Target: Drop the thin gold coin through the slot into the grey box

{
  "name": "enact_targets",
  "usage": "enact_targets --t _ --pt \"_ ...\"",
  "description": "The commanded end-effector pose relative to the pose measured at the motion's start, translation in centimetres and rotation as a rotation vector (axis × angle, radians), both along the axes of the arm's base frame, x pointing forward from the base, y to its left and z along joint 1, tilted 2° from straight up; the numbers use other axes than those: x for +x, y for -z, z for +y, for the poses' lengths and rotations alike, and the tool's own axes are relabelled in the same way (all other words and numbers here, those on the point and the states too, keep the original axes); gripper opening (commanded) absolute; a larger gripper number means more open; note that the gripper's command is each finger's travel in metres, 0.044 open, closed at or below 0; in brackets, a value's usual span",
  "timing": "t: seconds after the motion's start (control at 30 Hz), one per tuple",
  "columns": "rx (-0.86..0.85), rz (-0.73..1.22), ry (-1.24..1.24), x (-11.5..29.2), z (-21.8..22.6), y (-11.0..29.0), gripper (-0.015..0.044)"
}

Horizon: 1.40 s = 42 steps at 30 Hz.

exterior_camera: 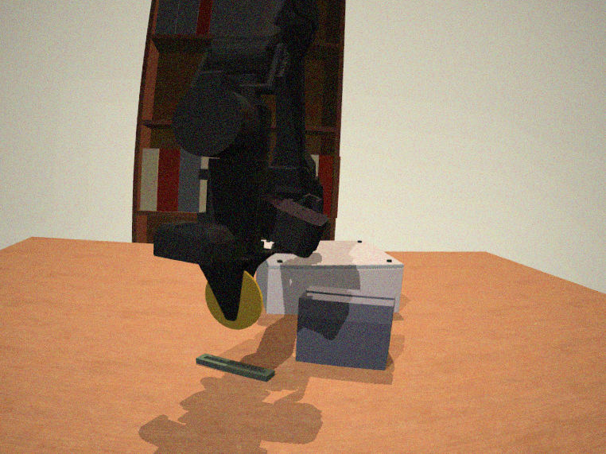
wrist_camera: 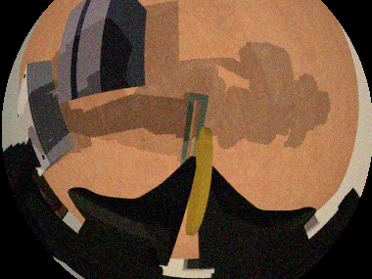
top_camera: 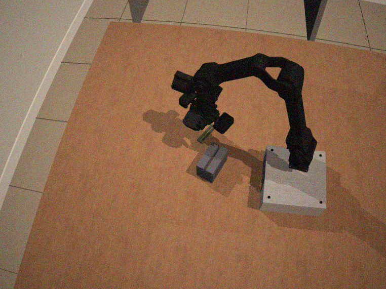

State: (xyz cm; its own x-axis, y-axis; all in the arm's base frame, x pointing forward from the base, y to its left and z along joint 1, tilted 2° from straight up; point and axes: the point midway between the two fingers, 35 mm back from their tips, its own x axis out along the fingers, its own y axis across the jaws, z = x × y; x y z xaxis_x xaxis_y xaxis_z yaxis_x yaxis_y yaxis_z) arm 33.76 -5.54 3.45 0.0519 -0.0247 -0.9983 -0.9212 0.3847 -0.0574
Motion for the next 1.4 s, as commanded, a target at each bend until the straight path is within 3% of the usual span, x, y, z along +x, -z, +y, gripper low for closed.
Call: enact_targets --t 0.0,0.47,0.73,1.37 --pt "0.004 0.001 -0.004 -0.1 0.1 -1.1 0.0000" --pt "0.004 0.001 -0.004 -0.6 0.2 -4.5 0.0000" --pt "-0.004 0.004 -0.153 0.2 0.0 -4.6 0.0000" --pt "-0.001 0.005 -0.160 -0.7 3.1 -4.6 0.0000"
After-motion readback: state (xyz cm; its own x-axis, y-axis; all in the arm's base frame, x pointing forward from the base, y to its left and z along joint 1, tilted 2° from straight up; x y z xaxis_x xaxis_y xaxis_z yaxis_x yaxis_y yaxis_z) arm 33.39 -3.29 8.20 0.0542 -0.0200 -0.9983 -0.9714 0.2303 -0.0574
